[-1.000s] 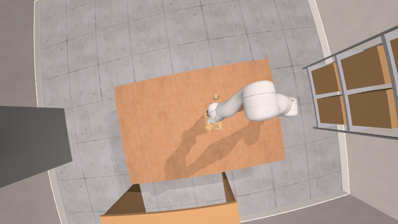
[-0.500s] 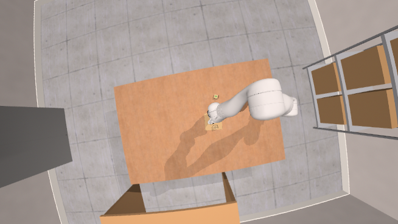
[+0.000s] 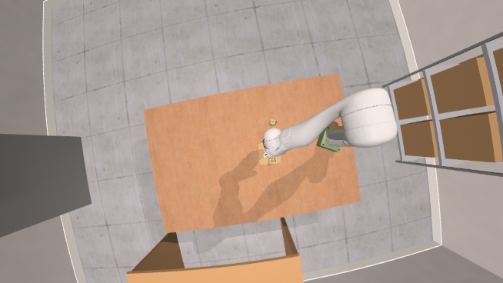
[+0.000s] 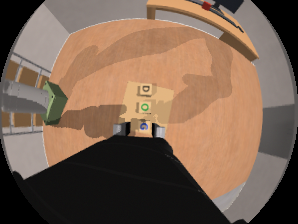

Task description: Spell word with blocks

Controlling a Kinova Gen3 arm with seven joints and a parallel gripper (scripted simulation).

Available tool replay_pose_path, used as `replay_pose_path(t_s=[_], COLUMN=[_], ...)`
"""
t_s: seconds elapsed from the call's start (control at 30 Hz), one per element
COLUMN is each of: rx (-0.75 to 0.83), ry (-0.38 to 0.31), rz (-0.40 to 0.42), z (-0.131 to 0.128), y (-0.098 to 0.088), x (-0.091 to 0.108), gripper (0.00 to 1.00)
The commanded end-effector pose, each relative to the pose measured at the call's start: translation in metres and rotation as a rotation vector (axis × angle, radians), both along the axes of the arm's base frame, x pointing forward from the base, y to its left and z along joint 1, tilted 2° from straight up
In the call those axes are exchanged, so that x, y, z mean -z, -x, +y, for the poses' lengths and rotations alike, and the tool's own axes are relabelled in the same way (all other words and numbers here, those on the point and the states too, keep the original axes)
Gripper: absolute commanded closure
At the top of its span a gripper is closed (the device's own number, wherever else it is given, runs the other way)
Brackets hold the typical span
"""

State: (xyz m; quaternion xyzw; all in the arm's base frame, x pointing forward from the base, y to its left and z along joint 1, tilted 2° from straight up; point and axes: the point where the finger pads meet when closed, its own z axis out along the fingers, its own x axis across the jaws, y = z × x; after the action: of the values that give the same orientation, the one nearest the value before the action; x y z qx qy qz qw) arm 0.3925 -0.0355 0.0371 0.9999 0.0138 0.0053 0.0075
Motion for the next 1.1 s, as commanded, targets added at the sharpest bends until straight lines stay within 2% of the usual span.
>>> replay_pose_path(t_s=[0.0, 0.2, 0.23, 0.9, 1.07], rx=[0.004, 0.004, 0.004, 0.004, 0.004], ry=[0.004, 0.004, 0.004, 0.004, 0.004], rz=[-0.022, -0.022, -0.022, -0.022, -0.022], z=[-0.0024, -0.0023, -0.0023, -0.0023, -0.0022], y=[-0.0057, -0.0056, -0.0056, -0.0056, -0.0054], x=[-0.0105, -0.0135, -0.0135, -0.0135, -0.0187], gripper=[0.13, 0.13, 0.0, 0.0, 0.0])
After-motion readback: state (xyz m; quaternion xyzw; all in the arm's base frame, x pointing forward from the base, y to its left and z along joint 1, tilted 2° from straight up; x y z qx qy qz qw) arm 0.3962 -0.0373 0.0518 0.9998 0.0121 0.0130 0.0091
